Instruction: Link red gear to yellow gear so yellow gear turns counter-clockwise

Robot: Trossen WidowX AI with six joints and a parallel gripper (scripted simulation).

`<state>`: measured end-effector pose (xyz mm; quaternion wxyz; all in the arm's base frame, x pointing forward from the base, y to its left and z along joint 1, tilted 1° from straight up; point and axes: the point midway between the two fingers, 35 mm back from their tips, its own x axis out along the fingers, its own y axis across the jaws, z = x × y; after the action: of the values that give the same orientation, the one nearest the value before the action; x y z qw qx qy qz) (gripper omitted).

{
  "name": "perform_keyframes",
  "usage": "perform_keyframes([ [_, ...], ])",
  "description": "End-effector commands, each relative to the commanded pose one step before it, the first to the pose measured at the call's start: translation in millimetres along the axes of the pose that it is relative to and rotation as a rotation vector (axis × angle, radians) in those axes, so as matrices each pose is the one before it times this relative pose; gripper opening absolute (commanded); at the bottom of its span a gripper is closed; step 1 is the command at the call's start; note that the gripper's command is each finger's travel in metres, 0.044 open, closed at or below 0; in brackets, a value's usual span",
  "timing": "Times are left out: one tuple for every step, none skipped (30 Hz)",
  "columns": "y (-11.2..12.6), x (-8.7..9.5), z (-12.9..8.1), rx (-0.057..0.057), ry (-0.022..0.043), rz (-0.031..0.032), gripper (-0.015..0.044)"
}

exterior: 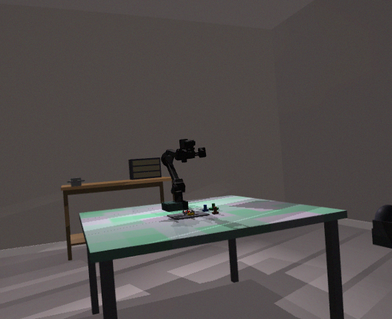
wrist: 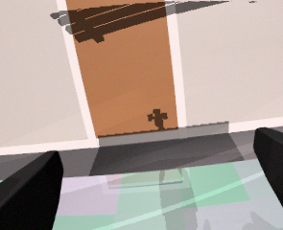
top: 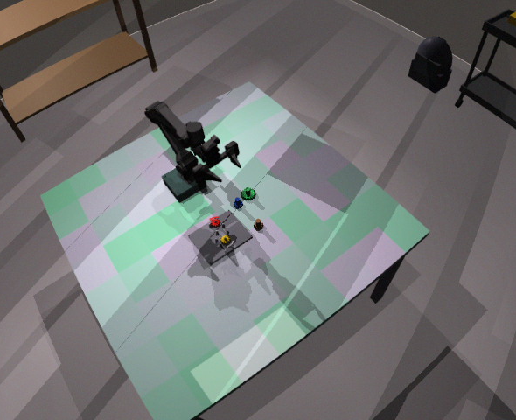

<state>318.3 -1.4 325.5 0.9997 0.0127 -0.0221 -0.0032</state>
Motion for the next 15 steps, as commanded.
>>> perform_keyframes([
  [0.67, 0.59, -1.33, 0.0068, 0.00621, 0.00177, 0.0426],
  [2.0, 1.75, -4.0, 0.0202, 0.01869, 0.00506, 0.044],
  [3.25, 2.88, -6.71, 0.0334, 0.03137, 0.00761, 0.044],
  [4.31, 3.97, -9.49, 0.046, 0.04431, 0.00886, 0.044],
  [5.08, 5.02, -12.34, 0.0577, 0.05738, 0.00825, 0.044],
  [5.02, 5.6, -14.05, 0.0631, 0.06492, 0.00498, 0.044],
  [4.23, 5.6, -14.21, 0.0614, 0.06509, 0.00033, 0.044],
  [3.41, 5.6, -14.3, 0.0596, 0.06479, -0.0044, 0.044],
  [2.86, 6.38, -14.66, 0.0728, 0.07042, -0.00786, 0.044],
  [1.91, 6.8, -15.72, 0.0766, 0.07424, -0.01538, 0.044],
  [0.68, 6.79, -15.59, 0.075, 0.07216, -0.02249, 0.044],
  [-0.53, 6.76, -15.36, 0.0736, 0.06933, -0.02944, 0.044],
  [-1.7, 6.73, -15.02, 0.0721, 0.06577, -0.03614, 0.044],
  [-2.84, 6.68, -14.57, 0.0708, 0.0615, -0.04251, 0.044],
  [-3.74, 6.35, -13.4, 0.0664, 0.05411, -0.04617, 0.044],
])
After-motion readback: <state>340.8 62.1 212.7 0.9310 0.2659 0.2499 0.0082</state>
